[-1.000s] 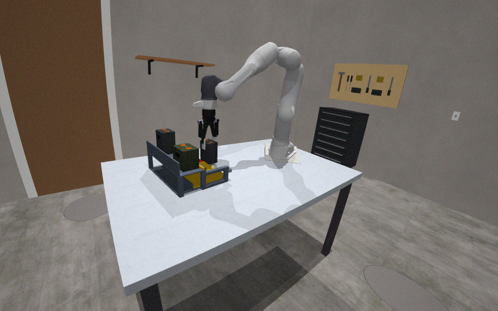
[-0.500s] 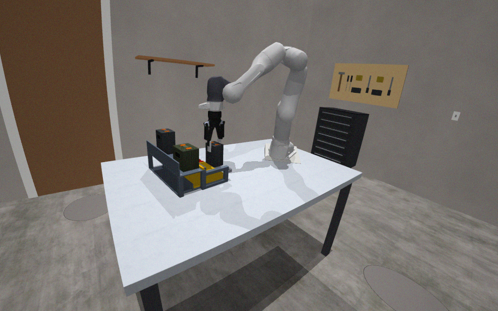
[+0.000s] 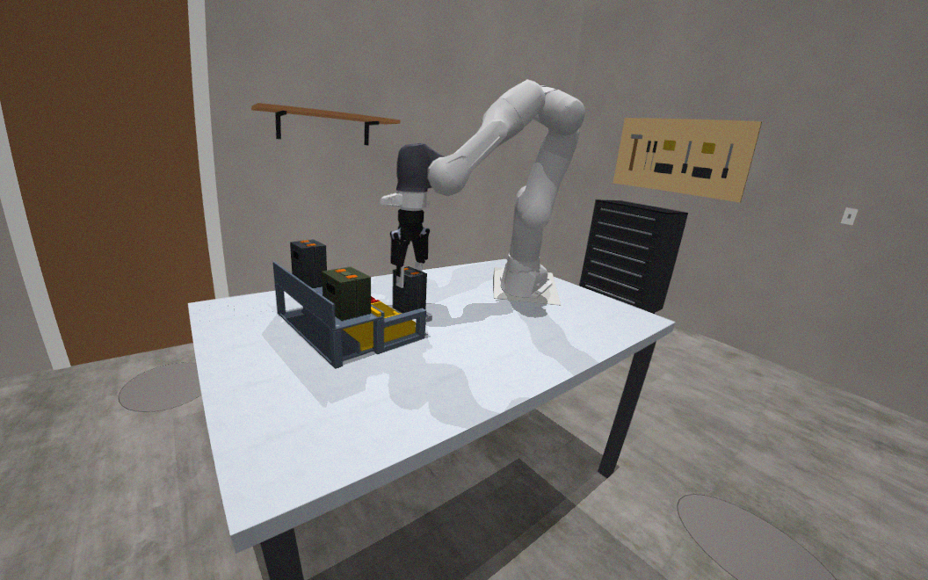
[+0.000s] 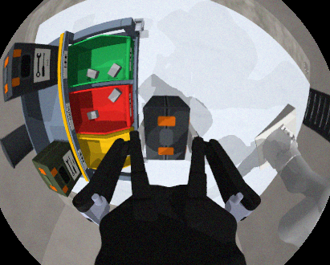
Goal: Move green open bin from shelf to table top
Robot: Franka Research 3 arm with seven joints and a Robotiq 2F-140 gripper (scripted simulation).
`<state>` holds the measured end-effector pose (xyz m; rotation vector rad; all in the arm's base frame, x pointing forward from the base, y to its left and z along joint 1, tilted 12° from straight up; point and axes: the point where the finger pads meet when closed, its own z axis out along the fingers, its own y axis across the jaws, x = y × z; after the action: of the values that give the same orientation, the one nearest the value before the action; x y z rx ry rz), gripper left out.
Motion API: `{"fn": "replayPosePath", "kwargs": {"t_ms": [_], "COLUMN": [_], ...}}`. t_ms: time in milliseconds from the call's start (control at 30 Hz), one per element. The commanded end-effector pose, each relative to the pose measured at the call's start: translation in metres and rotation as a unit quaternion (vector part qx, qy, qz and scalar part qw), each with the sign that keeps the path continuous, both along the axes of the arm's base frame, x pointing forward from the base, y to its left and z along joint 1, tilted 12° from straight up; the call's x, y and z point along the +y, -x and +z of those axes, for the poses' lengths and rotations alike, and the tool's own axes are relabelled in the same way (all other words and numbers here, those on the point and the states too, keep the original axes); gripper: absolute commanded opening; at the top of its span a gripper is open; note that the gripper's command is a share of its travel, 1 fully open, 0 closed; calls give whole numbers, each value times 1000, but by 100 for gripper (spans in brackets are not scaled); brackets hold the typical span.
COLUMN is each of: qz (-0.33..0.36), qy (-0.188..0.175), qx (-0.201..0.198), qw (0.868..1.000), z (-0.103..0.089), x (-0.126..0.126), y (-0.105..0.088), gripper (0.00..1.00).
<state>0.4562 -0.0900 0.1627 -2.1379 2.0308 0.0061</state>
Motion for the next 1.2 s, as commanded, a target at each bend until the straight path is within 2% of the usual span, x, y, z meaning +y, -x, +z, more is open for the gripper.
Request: {"fn": "replayPosePath", "kwargs": {"t_ms": [0,133,167,300,700,867,1167], "qz": [-16,-16,-7,-16,-16,-16,-16], "qy": [1,1,-1,1,1,1,1], "qx": [-8,-8,-1,-8,-8,-8,-8], "qw": [1000,1000,1000,1000,1000,1000,1000], "z": [5,5,2,10,10,25,25], "x": [-3,-3,8,39,39,92,92], "y": [-5,-5,1,2,2,5,5], "gripper": [0,0,0,0,0,0,0]}}
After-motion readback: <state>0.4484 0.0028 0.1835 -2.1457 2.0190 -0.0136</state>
